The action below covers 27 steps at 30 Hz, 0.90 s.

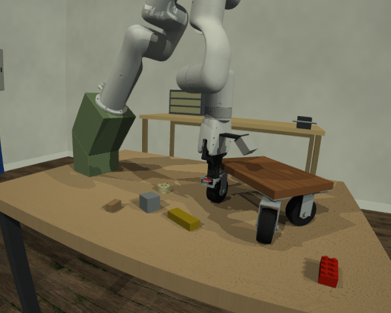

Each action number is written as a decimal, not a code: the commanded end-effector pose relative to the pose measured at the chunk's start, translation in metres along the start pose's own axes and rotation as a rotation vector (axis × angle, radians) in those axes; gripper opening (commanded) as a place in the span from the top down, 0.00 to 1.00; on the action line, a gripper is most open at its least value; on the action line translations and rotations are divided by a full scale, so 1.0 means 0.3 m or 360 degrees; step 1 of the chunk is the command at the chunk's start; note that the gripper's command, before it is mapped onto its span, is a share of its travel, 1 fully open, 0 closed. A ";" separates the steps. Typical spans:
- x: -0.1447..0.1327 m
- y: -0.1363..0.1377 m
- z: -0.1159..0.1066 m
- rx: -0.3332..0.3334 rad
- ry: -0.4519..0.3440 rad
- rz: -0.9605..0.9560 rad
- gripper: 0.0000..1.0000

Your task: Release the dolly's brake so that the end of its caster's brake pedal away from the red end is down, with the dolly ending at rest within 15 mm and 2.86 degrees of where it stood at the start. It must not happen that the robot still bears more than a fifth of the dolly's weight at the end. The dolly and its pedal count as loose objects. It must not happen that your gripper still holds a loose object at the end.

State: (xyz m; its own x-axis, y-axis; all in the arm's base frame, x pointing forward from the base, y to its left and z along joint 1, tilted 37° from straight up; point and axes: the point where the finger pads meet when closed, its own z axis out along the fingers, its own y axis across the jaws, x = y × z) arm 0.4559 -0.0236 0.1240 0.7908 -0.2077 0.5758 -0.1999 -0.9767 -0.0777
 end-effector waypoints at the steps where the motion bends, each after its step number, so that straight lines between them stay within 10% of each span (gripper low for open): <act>1: -0.009 0.004 0.008 -0.0012 0.0031 0.0002 1.00; 27: -0.009 0.003 -0.034 -0.0011 0.0031 0.0002 1.00</act>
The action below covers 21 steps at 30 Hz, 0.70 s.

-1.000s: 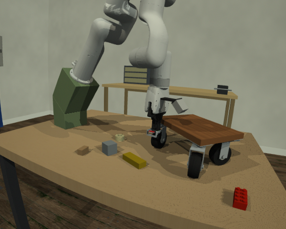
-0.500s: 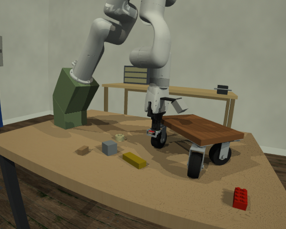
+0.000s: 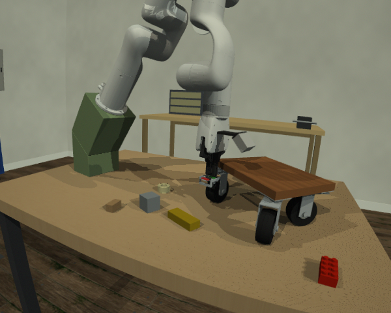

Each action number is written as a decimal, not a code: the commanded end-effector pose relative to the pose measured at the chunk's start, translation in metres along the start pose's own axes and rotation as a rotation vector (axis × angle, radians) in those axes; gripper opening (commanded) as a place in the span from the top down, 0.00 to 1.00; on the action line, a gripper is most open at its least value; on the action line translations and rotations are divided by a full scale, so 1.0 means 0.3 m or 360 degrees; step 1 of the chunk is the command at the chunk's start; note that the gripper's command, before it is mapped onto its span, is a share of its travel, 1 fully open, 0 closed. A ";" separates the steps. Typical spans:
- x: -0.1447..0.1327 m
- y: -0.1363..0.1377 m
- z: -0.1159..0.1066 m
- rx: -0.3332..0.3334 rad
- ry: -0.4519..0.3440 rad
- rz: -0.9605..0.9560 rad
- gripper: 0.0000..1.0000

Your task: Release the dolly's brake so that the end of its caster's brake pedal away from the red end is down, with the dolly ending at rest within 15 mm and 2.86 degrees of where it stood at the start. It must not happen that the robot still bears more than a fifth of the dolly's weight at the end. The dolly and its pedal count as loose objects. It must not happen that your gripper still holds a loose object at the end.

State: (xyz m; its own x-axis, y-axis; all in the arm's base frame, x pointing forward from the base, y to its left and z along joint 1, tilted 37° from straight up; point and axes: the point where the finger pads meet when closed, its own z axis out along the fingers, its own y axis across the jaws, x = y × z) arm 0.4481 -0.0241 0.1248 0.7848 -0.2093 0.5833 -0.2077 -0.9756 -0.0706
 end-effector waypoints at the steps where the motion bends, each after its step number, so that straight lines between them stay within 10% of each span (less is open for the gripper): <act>1: 0.010 -0.004 -0.016 0.0005 0.0016 -0.0001 1.00; 21: 0.009 -0.003 -0.072 0.0005 0.0016 -0.0001 1.00</act>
State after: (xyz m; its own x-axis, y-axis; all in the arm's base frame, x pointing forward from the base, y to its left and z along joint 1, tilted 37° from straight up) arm 0.4393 -0.0225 0.1404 0.7680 -0.2070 0.6060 -0.2051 -0.9760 -0.0734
